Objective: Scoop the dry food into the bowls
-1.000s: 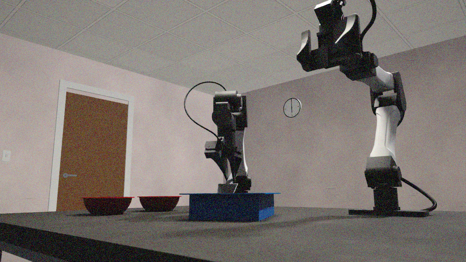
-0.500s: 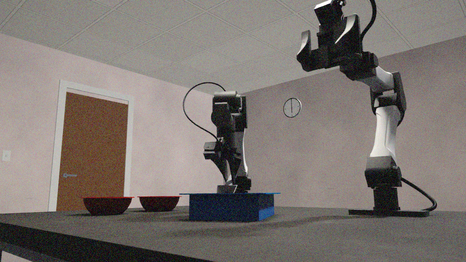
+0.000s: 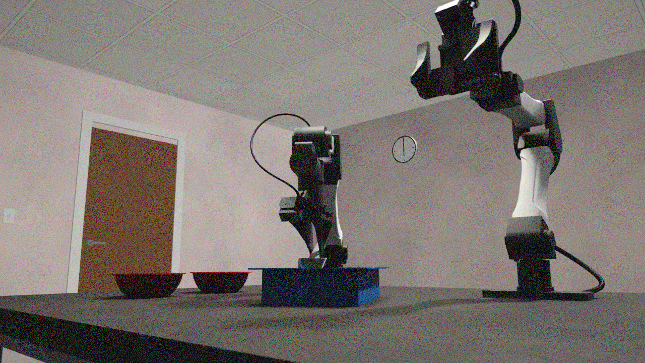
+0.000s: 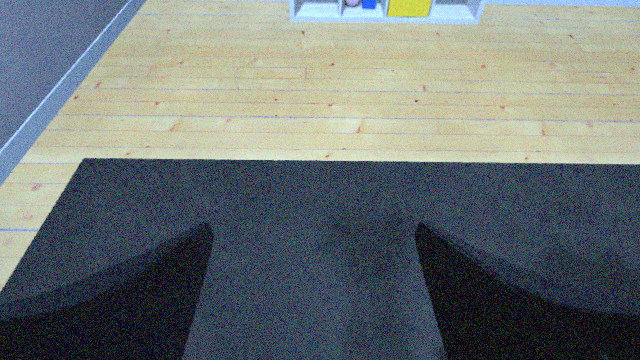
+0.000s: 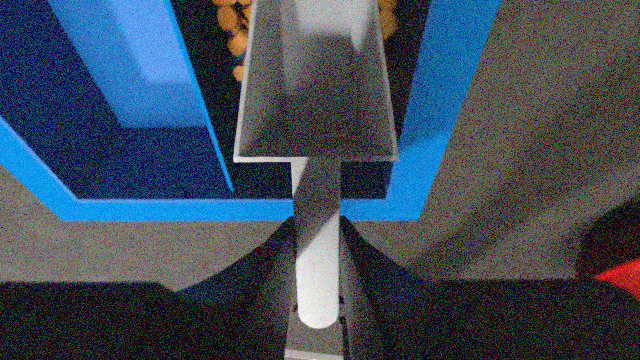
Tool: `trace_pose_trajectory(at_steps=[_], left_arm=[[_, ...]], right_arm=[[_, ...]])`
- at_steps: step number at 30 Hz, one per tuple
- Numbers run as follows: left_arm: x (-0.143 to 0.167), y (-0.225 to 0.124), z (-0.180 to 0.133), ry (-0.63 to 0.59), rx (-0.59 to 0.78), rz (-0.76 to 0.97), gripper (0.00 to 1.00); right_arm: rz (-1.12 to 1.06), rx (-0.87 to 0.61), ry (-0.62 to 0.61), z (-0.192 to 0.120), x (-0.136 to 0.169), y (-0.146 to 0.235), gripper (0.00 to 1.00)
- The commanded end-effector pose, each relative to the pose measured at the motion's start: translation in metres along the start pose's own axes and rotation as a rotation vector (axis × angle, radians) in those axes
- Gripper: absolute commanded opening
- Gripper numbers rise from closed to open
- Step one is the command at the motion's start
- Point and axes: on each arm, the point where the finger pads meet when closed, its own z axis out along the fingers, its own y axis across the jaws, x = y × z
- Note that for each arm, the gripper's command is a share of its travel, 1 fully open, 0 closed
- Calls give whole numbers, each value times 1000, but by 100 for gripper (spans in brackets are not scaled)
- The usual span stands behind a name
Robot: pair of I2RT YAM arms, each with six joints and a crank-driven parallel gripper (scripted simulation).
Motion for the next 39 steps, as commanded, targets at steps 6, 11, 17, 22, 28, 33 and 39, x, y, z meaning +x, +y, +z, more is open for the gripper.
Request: trace_pose_trajectory(at_steps=[6, 11, 17, 22, 28, 33, 39], left_arm=[[-20, 0, -2, -52, 0, -1, 100], [-20, 0, -2, -52, 0, -1, 100], [-20, 0, -2, -52, 0, -1, 27], [-20, 0, -2, -52, 0, -1, 27], [-20, 0, -2, -52, 0, -1, 27], [-20, 0, -2, -52, 0, -1, 27], [27, -19, 15, 29, 103, -108, 27]], right_arm=[[-10, 3, -12, 1, -12, 0, 0], [-16, 5, -45, -5, -18, 1, 0], [-3, -5, -105, -26, -21, 2, 0], [-2, -5, -103, -26, -20, 1, 0], [-2, -5, -103, -26, -20, 1, 0], [-2, -5, -103, -26, -20, 2, 0], [-2, -5, -103, -26, -20, 2, 0]])
